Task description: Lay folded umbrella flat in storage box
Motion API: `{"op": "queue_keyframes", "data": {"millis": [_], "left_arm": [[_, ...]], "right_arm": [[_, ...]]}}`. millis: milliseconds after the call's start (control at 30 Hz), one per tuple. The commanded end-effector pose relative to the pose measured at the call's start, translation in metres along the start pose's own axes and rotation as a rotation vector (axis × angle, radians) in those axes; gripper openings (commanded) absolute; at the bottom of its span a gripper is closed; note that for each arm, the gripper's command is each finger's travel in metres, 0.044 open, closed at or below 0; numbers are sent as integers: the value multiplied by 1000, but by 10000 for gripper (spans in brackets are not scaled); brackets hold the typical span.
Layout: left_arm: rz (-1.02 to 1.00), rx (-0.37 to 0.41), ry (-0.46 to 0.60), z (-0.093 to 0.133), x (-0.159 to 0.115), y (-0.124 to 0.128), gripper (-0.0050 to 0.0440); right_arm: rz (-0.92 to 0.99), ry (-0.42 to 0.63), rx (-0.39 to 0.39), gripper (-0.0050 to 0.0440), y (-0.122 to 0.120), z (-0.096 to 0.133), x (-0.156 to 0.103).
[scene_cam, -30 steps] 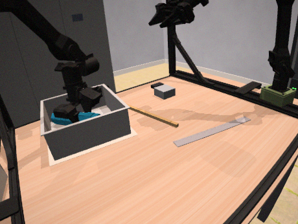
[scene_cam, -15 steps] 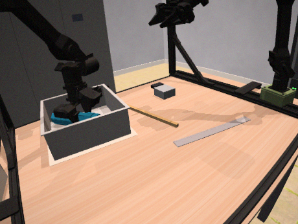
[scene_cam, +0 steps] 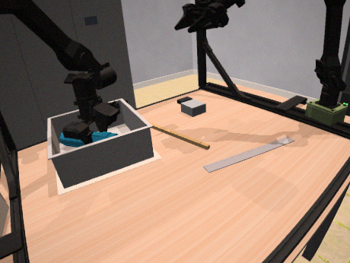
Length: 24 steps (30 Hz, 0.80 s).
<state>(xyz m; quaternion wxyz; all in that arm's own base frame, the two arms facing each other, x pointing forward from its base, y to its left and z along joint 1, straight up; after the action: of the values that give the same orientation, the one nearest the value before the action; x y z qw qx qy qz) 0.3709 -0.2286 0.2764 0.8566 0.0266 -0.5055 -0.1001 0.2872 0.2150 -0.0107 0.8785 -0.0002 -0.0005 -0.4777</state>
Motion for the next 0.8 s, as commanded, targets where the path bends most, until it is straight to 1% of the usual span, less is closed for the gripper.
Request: {"op": "queue_keyframes", "data": {"millis": [0,200,267,333,400,767], "left_arm": [[-5,-1,1,0,-1,0,400],[-5,-1,1,0,-1,0,400],[-5,-1,1,0,-1,0,400],[-5,-1,1,0,-1,0,400],[-5,-1,1,0,-1,0,400],[-5,-1,1,0,-1,0,400]], "right_arm": [[-1,1,0,307,0,0,0],[-1,1,0,307,0,0,0],[-1,1,0,355,0,0,0],[-1,1,0,355,0,0,0],[-1,1,0,400,0,0,0],[-1,1,0,400,0,0,0]]}}
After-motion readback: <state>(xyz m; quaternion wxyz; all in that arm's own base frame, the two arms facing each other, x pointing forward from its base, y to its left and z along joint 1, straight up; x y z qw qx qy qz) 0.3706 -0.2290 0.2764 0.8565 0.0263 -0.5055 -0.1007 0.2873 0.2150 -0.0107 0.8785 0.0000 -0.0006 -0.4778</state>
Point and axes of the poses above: on each arm, the point midway between the two fingers, 35 mm back from their tips, its own z axis back along the fingers, its own y axis across the jaws, x = y × z, the point moved 3 cm from there along z, back along the fingers, and after that the axes turned 14 degrees about -z, right-handed, at the moved point
